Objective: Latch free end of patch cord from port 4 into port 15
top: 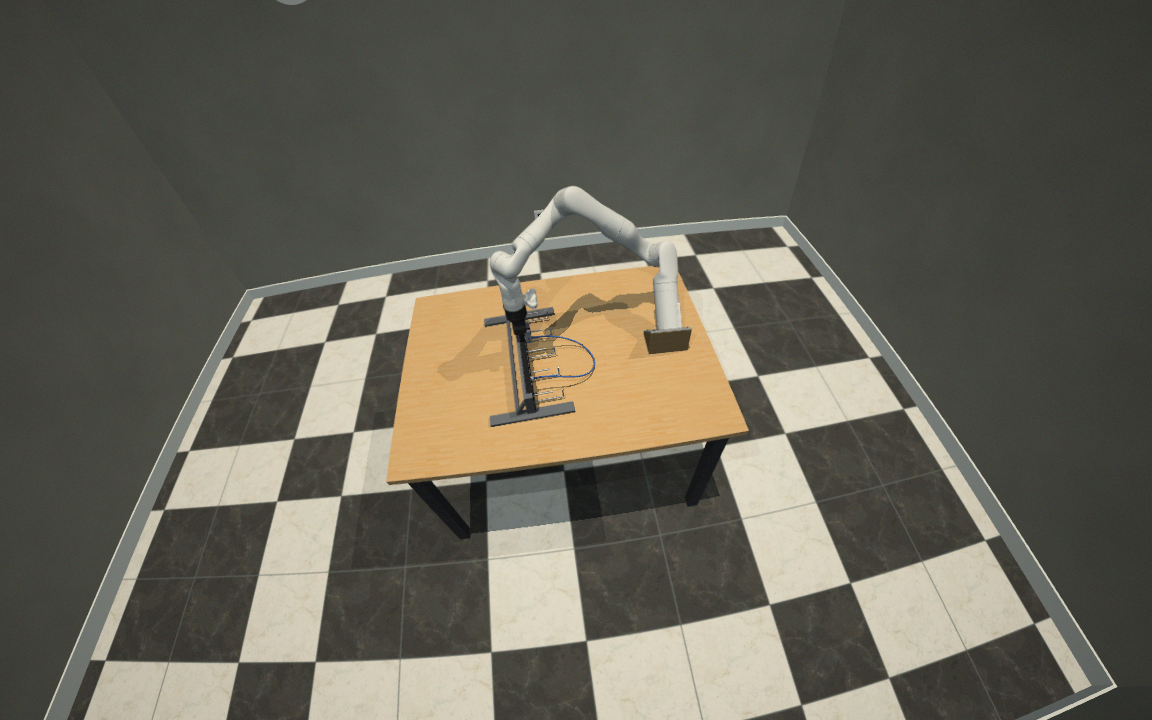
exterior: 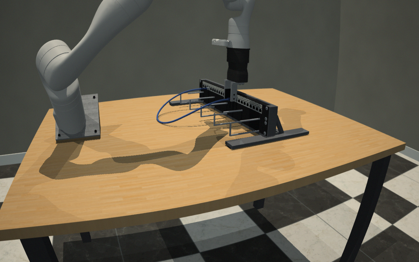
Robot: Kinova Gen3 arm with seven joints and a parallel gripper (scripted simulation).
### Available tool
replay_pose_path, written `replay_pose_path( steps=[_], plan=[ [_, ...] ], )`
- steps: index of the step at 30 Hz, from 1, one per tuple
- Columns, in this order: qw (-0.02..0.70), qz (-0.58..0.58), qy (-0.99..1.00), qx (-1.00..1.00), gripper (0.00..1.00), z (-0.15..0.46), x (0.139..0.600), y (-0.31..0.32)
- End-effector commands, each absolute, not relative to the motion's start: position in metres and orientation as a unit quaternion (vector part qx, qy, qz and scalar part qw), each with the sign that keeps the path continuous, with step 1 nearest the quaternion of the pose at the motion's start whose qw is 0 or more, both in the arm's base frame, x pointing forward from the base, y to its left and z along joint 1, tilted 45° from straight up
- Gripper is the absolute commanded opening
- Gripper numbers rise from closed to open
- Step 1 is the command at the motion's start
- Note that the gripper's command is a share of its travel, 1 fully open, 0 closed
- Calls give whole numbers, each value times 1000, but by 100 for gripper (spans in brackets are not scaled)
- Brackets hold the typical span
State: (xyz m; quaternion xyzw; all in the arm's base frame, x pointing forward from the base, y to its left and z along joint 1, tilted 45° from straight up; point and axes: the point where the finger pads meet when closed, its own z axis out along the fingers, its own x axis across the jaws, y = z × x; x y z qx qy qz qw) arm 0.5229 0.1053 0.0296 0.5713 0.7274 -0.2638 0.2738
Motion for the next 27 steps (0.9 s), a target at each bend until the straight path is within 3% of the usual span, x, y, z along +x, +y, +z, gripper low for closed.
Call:
replay_pose_path(
  steps=[1, 27],
  plan=[
    [274, -262, 728, 571, 73, 31, 523, 107],
    [274, -262, 728, 571, 73, 76, 517, 151]
  ],
)
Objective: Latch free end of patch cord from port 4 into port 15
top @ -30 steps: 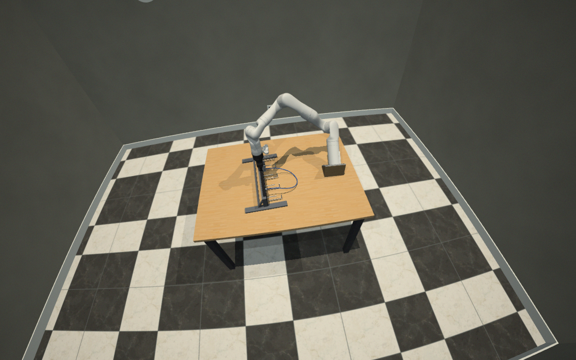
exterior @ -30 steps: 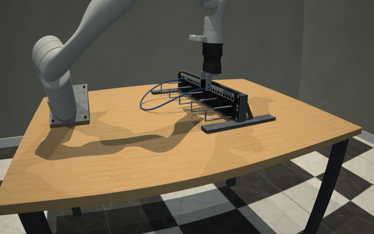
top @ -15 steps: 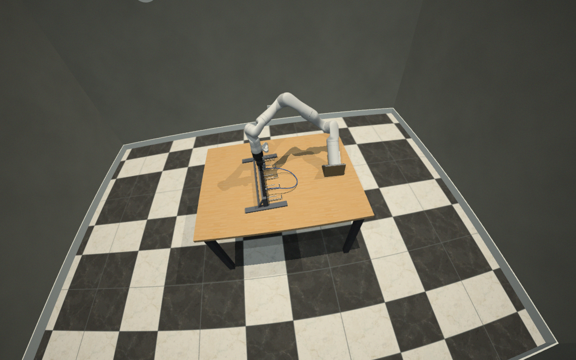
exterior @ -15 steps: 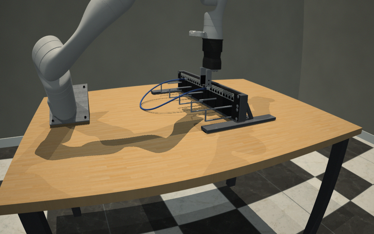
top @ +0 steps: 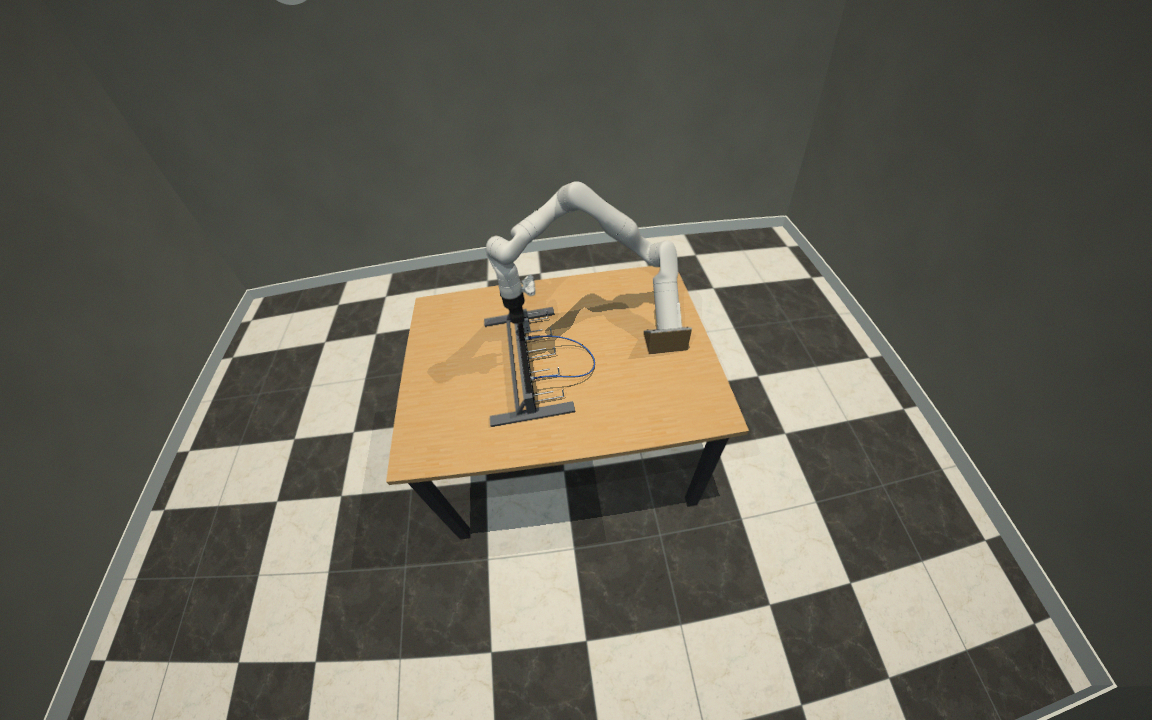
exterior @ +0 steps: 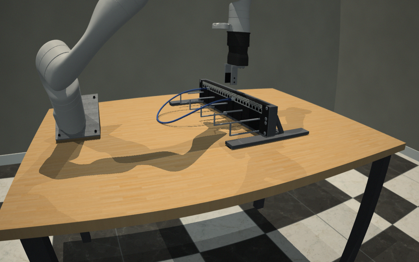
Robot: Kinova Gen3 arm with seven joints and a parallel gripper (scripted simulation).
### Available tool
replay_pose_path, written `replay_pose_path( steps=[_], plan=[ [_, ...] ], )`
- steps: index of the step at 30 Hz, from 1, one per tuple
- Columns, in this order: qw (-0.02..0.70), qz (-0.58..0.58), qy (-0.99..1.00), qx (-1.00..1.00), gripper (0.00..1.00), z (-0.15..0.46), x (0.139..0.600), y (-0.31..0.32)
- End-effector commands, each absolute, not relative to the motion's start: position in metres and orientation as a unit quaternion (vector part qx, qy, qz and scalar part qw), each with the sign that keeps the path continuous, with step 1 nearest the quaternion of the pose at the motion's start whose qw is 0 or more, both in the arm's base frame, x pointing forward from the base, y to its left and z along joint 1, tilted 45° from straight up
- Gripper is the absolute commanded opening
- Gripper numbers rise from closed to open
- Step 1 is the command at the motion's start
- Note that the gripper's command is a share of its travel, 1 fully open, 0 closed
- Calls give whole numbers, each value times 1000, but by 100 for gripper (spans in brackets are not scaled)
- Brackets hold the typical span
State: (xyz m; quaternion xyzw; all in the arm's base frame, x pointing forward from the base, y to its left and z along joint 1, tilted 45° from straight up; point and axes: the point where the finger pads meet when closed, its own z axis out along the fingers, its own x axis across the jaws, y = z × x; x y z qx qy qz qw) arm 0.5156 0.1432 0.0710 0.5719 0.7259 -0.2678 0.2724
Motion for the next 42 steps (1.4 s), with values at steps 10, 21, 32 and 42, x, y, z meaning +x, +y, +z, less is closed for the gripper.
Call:
replay_pose_path(
  steps=[10, 21, 32, 42],
  plan=[
    [274, -262, 728, 571, 73, 85, 515, 160],
    [274, -262, 728, 571, 0, 87, 515, 162],
    [274, -262, 728, 571, 0, 87, 515, 162],
    [274, -262, 728, 571, 0, 87, 515, 162]
  ],
)
